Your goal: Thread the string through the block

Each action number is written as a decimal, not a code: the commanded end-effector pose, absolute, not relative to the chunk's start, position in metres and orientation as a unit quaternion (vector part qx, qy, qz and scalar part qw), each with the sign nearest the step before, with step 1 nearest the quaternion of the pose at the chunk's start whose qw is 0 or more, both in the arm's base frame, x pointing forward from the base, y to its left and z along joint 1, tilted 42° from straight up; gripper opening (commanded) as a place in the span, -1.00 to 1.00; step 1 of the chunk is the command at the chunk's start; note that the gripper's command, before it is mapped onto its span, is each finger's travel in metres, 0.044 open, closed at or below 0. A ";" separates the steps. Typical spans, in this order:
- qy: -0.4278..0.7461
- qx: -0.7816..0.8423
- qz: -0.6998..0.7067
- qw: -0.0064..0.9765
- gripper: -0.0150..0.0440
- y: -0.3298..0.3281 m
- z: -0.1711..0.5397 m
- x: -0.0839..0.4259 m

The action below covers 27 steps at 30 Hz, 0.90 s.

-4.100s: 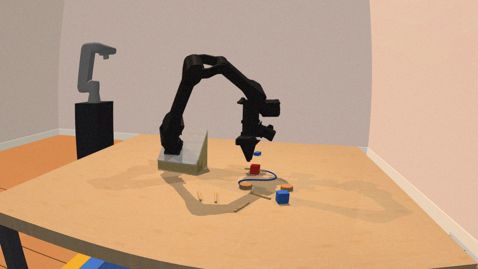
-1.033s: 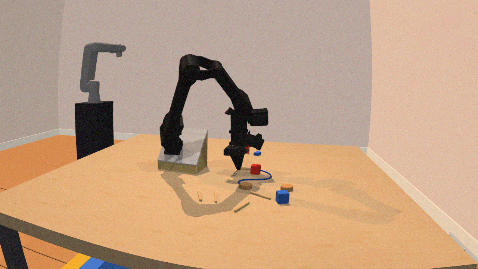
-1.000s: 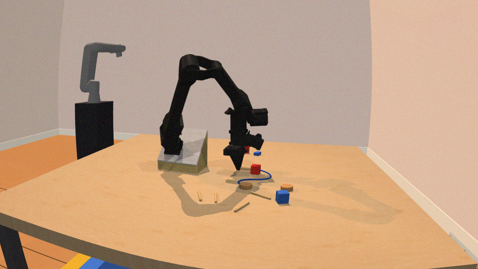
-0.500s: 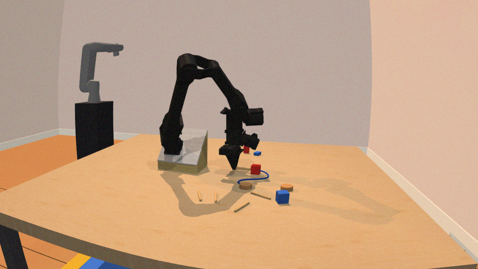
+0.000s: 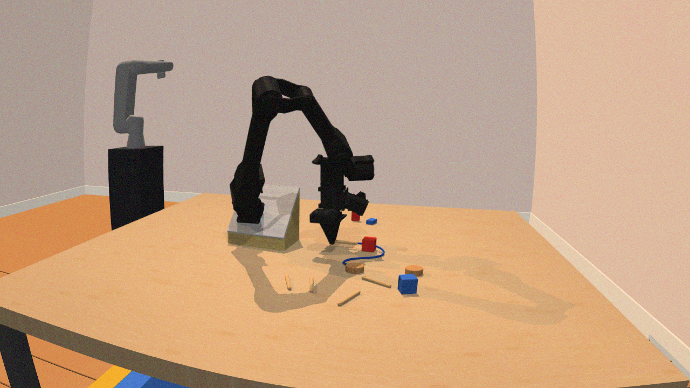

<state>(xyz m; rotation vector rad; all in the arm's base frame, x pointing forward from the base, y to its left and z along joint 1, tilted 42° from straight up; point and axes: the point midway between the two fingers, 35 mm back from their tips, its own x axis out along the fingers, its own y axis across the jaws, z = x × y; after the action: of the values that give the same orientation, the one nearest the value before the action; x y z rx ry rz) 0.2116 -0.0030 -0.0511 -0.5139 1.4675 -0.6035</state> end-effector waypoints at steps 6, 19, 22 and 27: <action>0.653 -0.227 -0.269 0.670 -0.49 -0.003 -0.052 0.200; 0.651 -0.220 -0.275 0.672 -0.49 0.000 -0.055 0.188; 0.649 -0.215 -0.280 0.674 -0.49 0.002 -0.057 0.186; 0.648 -0.213 -0.281 0.675 -0.49 0.005 -0.055 0.184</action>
<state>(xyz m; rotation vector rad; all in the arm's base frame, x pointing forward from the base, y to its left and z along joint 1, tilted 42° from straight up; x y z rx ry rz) 0.1871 0.0045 -0.0559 -0.4813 1.4526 -0.6282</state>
